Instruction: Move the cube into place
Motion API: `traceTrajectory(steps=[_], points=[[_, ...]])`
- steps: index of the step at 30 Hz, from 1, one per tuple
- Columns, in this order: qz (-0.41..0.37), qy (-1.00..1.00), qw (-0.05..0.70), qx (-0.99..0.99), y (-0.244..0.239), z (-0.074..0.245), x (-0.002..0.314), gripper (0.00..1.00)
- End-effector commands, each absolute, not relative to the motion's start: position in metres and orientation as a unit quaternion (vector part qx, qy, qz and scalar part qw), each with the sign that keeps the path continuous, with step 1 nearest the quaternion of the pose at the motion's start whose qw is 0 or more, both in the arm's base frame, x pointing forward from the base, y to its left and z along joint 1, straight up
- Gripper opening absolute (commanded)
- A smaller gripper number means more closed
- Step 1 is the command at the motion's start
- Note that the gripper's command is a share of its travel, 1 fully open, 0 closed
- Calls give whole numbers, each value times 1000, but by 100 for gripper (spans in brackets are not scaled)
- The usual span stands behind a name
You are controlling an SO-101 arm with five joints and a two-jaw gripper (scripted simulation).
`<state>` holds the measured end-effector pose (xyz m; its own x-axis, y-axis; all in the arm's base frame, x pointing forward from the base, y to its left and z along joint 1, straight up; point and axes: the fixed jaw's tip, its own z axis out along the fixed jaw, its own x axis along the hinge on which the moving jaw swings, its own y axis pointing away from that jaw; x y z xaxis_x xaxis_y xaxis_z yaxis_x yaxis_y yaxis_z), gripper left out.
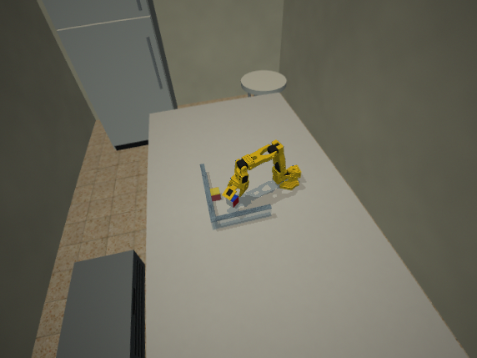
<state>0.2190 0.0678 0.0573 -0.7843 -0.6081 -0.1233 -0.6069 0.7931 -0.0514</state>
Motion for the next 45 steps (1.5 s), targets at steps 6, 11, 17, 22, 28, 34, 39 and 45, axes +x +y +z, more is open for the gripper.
traceTrajectory(steps=[6, 11, 17, 22, 28, 34, 39, 45], points=[[-5, 940, 89, -329, 71, 68, 224, 35], [-5, 940, 88, -331, 71, 68, 224, 35], [-5, 939, 87, -332, 72, 67, 224, 35], [-5, 939, 87, -332, 72, 67, 224, 35], [-7, 936, 113, -333, 74, 78, 229, 35], [-7, 936, 113, -333, 74, 78, 229, 35], [-7, 936, 113, -333, 74, 78, 229, 35], [-7, 936, 116, -333, 74, 79, 229, 35]])
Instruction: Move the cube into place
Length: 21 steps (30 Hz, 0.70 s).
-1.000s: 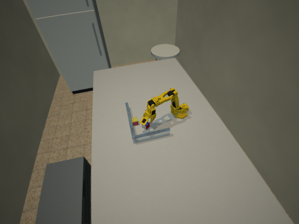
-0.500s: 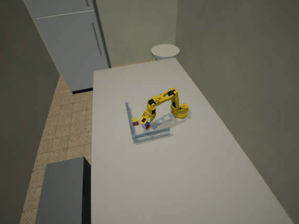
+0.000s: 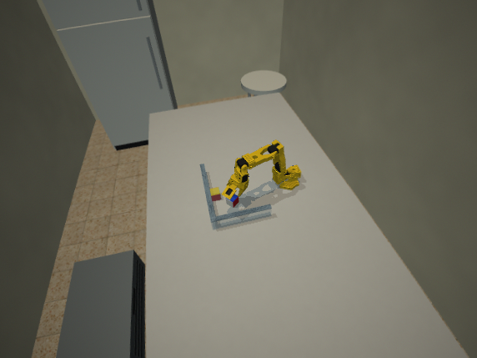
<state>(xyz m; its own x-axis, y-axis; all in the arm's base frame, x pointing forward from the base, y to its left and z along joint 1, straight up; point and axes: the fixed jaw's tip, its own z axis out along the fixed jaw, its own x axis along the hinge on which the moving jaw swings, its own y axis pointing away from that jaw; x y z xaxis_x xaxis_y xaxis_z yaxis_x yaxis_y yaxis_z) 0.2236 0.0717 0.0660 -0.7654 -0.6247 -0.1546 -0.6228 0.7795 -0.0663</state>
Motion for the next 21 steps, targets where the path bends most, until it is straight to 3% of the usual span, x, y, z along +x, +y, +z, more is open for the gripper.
traceTrajectory(steps=[1, 21], points=[[-7, 936, 116, -333, 74, 79, 229, 35], [-7, 936, 116, -333, 74, 71, 232, 35]])
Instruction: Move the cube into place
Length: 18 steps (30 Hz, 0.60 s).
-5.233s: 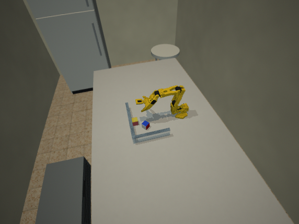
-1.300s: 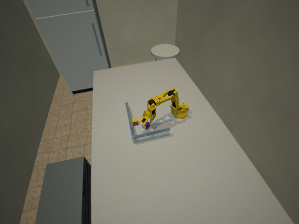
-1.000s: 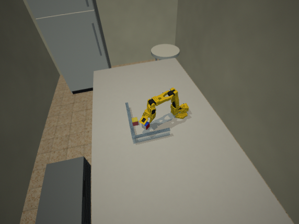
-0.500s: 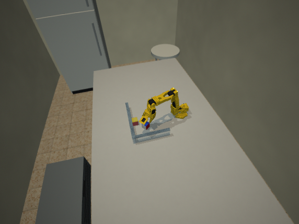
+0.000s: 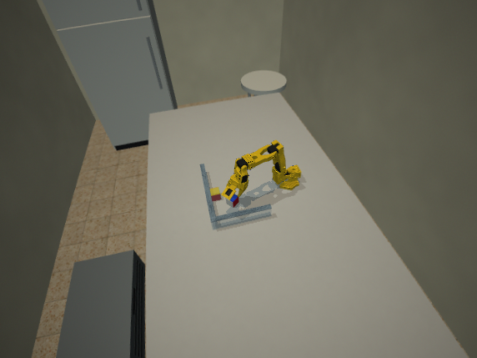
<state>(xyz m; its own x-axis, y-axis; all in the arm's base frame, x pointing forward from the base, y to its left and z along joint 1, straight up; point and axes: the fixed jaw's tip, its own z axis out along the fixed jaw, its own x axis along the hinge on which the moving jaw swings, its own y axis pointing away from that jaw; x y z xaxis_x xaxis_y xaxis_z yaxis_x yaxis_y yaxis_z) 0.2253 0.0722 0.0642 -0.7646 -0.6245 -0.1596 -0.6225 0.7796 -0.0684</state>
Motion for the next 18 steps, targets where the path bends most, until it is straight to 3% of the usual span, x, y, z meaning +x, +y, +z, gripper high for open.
traceTrajectory(steps=[1, 18], points=[[-7, 936, 116, -333, 75, 69, 232, 35], [-7, 936, 116, -333, 77, 31, 239, 35]])
